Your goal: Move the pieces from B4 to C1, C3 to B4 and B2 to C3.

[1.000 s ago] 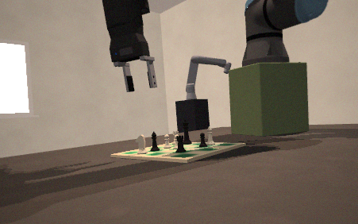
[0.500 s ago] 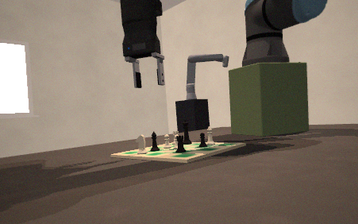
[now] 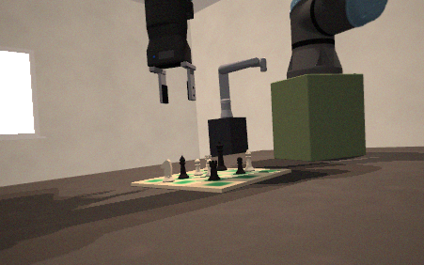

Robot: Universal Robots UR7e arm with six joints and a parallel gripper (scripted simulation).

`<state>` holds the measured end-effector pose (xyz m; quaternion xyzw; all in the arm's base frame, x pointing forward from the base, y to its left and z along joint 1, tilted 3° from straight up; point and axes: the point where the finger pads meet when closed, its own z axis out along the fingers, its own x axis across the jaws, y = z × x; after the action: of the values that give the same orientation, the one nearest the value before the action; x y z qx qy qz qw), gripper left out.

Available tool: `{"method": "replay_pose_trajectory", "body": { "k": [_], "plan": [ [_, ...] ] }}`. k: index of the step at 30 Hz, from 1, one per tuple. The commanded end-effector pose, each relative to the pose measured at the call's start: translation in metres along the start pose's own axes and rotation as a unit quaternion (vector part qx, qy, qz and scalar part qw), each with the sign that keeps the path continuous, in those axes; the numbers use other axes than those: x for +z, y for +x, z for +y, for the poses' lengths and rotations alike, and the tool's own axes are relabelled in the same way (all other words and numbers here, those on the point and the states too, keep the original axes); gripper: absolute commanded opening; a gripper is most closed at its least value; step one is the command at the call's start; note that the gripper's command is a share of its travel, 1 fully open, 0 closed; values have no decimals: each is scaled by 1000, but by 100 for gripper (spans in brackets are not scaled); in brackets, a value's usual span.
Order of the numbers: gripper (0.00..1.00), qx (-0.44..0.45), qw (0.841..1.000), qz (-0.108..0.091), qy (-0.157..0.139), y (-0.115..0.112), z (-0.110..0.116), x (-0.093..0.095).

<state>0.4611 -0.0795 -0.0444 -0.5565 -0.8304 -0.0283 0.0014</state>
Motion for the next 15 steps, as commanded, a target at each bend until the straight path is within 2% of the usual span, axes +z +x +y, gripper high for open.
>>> {"method": "replay_pose_trajectory", "body": {
  "k": [1, 3, 8, 10, 11, 15],
  "plan": [
    [100, 0, 1000, -1, -1, 0, 0, 0],
    [100, 0, 1000, 0, -1, 0, 0, 3],
    [100, 0, 1000, 1, -1, 1, -2, 37],
    [100, 1, 1000, 1, -1, 1, -3, 40],
    [73, 1, 1000, 1, -1, 1, -3, 40],
    [73, 1, 1000, 1, -1, 1, -3, 40]
  ]
}}
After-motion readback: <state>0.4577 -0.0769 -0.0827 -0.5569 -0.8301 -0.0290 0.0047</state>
